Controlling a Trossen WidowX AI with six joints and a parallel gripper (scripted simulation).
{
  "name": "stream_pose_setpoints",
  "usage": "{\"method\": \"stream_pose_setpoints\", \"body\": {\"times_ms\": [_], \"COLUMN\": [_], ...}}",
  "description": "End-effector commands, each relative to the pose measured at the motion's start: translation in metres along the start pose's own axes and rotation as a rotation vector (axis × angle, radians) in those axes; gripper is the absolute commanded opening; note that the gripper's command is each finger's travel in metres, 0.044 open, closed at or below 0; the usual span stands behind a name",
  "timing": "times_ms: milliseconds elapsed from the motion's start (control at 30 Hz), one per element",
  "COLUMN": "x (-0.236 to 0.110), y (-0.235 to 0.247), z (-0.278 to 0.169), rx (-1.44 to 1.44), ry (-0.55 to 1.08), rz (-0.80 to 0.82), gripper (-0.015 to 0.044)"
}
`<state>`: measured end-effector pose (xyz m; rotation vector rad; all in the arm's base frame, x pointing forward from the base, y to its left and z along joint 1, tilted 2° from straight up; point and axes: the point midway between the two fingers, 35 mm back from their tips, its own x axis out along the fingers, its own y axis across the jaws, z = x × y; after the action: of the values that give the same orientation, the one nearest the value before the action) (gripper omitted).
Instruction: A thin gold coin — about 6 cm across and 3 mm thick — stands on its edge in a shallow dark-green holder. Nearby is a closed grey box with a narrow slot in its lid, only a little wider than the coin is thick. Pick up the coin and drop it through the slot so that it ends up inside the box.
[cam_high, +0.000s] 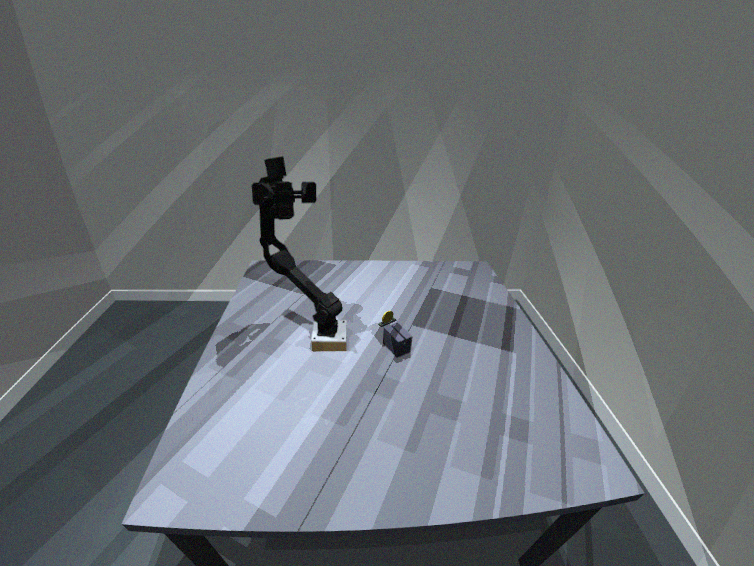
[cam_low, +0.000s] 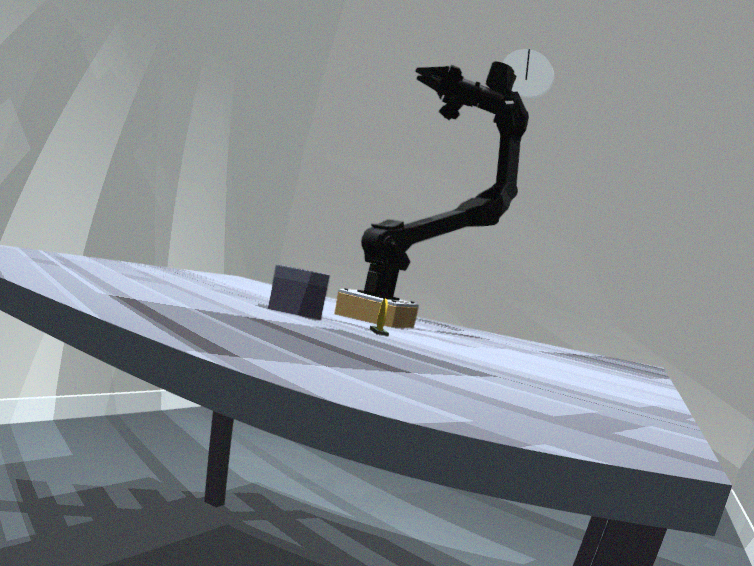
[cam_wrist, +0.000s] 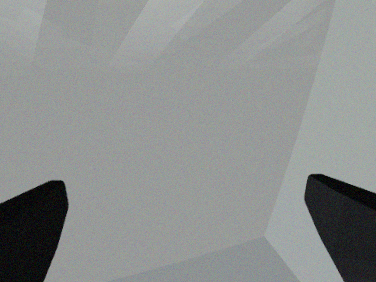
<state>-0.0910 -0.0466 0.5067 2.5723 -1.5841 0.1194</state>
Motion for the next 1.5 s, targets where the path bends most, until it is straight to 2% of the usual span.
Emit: {"method": "stream_pose_setpoints", "body": {"times_ms": [0,100,267,500,767,933,1133,1300,1467], "x": [0.001,0.019,0.069,0.114,0.121,0.111,0.085,0.056,0.02], "y": [-0.001,-0.017,-0.073,-0.164,-0.244,-0.291,-0.338,-0.367,-0.387], "z": [0.0,0.006,0.033,0.071,0.115,0.149,0.192,0.23,0.269], "rx": [-0.008,-0.126,-0.524,-1.131,-1.627,-1.914,-2.204,-2.38,-2.47], "ry": [-0.003,-0.046,-0.148,-0.112,0.076,0.282,0.626,1.003,1.473], "rz": [-0.004,-0.061,-0.281,-0.672,-1.038,-1.274,-1.546,-1.754,-1.932], "gripper": [0.0374,0.0295,0.0164,0.0161,0.0161,0.0161,0.0161,0.0161,0.0161]}}
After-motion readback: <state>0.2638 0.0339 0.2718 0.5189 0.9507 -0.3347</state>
